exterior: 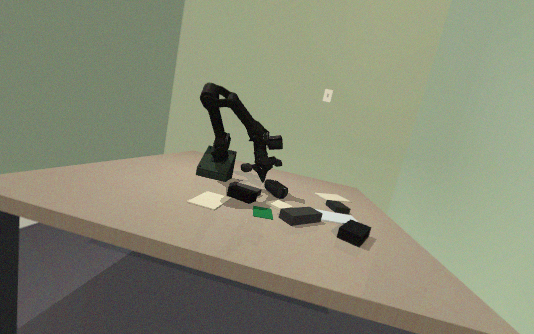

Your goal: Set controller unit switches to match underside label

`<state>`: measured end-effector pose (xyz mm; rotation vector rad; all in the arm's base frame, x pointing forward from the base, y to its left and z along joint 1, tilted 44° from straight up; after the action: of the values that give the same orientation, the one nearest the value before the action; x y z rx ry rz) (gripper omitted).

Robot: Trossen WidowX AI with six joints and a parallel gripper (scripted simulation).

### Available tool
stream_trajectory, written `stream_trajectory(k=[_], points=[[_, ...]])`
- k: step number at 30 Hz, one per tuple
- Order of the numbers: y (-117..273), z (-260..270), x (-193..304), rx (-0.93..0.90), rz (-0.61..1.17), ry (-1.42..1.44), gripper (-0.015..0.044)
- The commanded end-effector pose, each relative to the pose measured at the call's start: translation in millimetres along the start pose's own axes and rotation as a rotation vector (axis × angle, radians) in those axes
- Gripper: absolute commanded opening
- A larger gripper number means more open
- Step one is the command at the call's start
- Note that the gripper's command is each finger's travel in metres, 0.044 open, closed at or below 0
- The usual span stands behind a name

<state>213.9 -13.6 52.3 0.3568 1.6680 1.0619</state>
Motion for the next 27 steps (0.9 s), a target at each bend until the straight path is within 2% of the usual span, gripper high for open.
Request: stream_trajectory(k=[1,14,27], points=[[-8,-3,0,0.002,0.006,0.006,0.0],[-26,-11,-1,0.003,0.002,0.007,0.0],[-28,-9,-1,0.003,0.001,0.007,0.0]])
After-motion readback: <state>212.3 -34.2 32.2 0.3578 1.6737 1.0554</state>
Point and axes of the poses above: the point midway between the two fingers, 35 mm back from their tips, its own y axis back along the fingers, its own z axis across the jaws, x = y × z, the point moved 6 cm from there along y, back along the fingers, and after that the axes turned 7 degrees about -y, right-handed, at the moved point
